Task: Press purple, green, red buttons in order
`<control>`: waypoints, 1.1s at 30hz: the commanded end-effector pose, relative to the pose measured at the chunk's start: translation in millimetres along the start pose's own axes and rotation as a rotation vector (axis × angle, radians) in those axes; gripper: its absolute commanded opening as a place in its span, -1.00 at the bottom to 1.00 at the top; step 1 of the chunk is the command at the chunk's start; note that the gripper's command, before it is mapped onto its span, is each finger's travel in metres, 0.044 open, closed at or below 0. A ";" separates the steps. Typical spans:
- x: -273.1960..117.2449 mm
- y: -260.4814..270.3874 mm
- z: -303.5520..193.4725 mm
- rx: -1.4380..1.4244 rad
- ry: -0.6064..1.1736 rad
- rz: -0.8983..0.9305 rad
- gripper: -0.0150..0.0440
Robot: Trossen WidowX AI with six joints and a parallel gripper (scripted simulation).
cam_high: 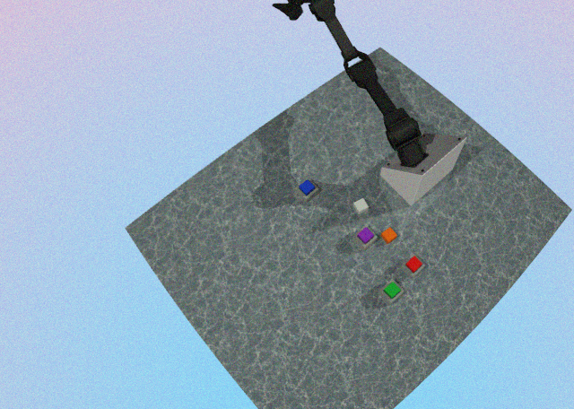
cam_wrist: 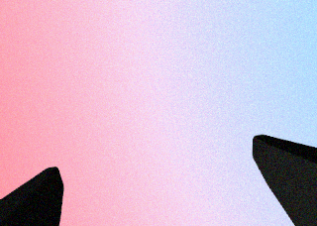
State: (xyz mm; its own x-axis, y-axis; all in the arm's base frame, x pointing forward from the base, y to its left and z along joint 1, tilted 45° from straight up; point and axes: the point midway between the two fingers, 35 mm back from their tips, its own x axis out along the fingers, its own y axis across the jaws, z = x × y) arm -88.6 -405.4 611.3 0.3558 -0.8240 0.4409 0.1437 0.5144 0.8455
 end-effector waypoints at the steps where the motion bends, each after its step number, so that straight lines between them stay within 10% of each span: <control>1: -2.2 9.1 -1.8 -0.006 0.000 0.017 0.86; 18: -108.3 245.0 -119.6 -0.217 0.105 0.514 0.86; 33: -240.9 347.6 -299.0 -0.446 0.378 0.845 0.86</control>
State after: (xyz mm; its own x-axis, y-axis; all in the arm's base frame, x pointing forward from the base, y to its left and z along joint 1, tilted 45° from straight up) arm 118.9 -2.1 726.0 0.7003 -0.1449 0.6990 0.0454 0.9862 0.1590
